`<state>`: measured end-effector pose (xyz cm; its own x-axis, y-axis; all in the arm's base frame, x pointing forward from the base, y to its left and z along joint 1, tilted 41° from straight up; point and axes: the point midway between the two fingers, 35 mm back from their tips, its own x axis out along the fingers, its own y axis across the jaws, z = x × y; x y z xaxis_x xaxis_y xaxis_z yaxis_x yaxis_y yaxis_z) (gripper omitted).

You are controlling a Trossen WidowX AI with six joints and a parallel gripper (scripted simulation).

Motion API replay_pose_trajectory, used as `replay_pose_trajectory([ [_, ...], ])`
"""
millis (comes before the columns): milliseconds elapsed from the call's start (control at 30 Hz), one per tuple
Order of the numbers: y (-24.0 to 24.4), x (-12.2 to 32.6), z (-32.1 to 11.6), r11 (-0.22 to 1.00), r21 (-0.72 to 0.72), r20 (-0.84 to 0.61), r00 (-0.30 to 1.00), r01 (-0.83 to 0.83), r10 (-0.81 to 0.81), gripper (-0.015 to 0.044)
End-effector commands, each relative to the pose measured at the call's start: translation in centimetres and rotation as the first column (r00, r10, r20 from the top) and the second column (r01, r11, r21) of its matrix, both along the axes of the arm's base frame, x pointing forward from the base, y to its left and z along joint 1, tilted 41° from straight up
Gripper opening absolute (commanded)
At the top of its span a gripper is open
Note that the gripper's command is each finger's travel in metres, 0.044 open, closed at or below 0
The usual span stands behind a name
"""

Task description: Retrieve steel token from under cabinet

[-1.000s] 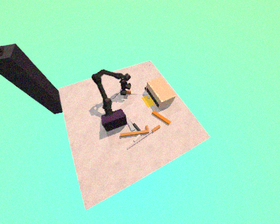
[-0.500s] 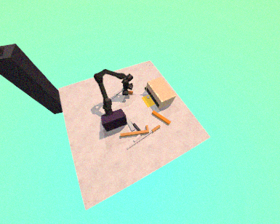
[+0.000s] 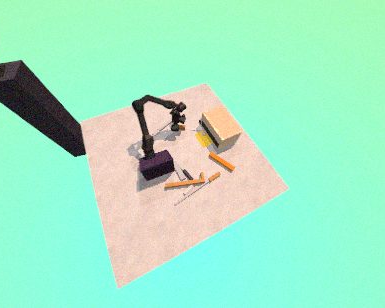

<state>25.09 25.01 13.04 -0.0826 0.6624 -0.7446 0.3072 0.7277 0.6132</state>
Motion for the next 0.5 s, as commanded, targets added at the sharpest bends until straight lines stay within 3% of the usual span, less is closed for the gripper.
replay_pose_trajectory([
  [0, -0.2, 0.8, -0.2, 1.0, -0.001, -0.001, 1.0, 0.002, -0.002, 0.0],
  [467, -0.6, 2.7, -0.9, 1.0, -0.001, 0.0, 1.0, 0.002, -0.002, 0.0],
])
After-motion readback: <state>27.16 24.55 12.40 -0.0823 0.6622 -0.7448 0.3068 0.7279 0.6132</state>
